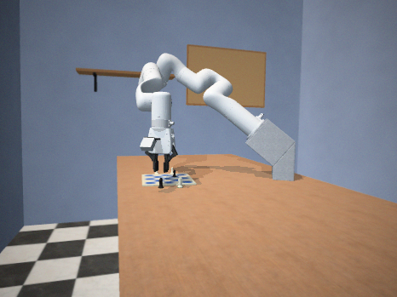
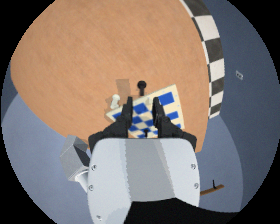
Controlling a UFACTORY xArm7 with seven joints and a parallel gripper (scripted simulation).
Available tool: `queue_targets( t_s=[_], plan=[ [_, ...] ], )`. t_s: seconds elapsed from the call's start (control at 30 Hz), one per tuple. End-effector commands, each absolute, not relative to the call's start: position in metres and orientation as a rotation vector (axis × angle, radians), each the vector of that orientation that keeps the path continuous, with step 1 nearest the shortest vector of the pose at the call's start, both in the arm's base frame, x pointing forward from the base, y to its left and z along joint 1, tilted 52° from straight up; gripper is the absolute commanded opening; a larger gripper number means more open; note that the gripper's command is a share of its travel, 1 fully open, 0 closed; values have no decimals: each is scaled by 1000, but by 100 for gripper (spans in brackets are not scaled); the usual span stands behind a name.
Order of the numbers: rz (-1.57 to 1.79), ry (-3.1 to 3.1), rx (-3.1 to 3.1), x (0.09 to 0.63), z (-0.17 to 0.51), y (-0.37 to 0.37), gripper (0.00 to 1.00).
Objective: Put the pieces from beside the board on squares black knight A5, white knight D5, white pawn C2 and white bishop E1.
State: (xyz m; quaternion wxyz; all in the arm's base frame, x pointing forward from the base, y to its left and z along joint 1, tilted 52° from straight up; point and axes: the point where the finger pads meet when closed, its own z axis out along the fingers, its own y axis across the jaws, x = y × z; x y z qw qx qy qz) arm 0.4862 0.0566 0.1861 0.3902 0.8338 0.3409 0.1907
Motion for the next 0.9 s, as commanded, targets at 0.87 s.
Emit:
queue_targets(
  t_s=[0.87],
  plan=[
    [486,869,2118,497,175,50,37]
  ],
)
